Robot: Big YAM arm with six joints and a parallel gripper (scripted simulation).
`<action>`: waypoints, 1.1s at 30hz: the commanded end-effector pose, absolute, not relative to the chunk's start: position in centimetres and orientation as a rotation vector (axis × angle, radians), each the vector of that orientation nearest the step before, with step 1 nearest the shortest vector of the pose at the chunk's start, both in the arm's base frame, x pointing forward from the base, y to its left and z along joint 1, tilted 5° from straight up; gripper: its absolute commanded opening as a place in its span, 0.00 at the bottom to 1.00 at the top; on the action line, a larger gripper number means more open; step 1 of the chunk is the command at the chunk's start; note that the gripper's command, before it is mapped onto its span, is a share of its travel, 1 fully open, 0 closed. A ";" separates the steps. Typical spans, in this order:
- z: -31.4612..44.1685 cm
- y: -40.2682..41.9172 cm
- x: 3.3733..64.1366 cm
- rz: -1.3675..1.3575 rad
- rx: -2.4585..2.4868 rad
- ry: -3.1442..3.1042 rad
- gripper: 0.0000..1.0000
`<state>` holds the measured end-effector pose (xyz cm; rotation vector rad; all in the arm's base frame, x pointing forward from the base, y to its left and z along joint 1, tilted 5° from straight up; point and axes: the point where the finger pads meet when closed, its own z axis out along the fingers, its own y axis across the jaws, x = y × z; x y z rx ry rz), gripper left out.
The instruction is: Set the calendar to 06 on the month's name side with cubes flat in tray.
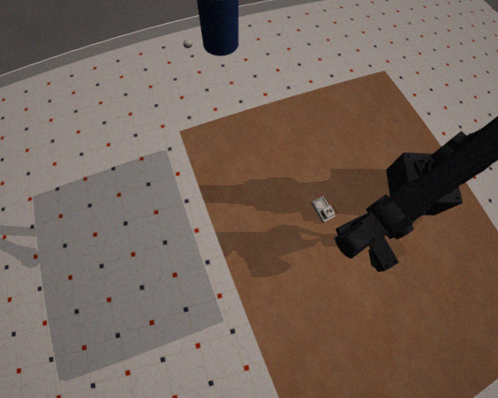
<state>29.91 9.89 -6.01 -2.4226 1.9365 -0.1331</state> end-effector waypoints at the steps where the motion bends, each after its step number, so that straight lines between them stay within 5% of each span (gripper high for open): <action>1: -6.4 9.5 30.0 -0.132 -2.420 1.935 0.45; 33: -5.7 10.1 31.9 -0.157 -2.397 1.919 0.45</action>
